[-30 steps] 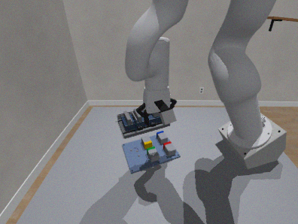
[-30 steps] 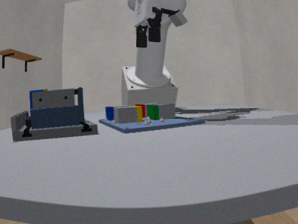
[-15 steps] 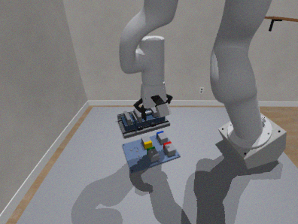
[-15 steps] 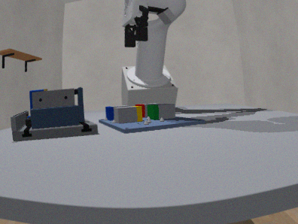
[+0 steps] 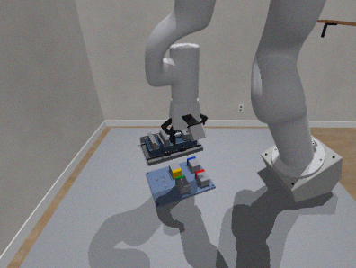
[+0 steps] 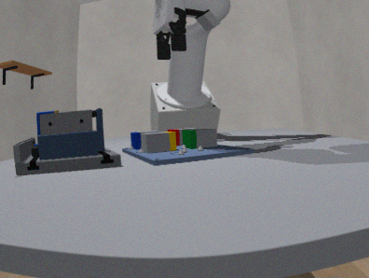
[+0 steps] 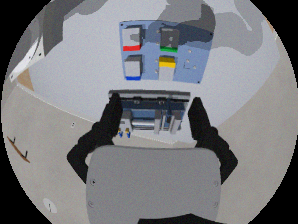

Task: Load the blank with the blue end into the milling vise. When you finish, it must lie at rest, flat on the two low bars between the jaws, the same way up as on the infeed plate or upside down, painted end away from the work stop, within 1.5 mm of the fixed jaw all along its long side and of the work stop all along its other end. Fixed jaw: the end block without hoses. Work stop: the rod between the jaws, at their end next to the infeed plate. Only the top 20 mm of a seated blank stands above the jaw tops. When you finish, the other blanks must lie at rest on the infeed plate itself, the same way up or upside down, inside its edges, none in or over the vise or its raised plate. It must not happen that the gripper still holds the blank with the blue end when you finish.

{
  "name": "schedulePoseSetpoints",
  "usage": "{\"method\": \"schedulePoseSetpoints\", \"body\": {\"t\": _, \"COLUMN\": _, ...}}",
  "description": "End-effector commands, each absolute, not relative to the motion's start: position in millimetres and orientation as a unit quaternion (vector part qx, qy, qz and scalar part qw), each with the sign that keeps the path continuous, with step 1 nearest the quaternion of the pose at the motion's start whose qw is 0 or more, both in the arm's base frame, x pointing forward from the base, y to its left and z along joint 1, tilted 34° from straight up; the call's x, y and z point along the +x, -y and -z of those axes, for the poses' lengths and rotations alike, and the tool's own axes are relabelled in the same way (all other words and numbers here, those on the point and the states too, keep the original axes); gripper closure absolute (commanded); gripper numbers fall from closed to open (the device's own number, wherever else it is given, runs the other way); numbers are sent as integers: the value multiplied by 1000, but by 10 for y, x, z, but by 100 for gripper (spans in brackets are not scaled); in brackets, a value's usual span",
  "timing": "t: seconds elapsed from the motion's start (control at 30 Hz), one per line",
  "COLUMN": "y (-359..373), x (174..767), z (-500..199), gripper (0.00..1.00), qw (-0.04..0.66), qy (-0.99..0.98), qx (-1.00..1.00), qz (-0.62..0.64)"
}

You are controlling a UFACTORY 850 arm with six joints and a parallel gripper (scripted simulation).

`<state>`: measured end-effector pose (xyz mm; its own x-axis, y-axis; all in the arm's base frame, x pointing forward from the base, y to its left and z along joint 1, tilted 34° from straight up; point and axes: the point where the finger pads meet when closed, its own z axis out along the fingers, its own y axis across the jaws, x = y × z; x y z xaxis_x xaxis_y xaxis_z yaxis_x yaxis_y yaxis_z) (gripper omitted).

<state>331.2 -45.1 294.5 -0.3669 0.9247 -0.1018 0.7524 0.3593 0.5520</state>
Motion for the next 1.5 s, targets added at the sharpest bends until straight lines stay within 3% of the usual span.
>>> {"method": "schedulePoseSetpoints", "body": {"t": 0.0, "y": 438, "x": 3312, "z": -2950, "gripper": 0, "qw": 204, "qy": -799, "qx": 525, "qz": -212}}
{"method": "schedulePoseSetpoints", "body": {"t": 1.47, "y": 376, "x": 3292, "z": -2946, "gripper": 0, "qw": 204, "qy": -799, "qx": 524, "qz": -213}}
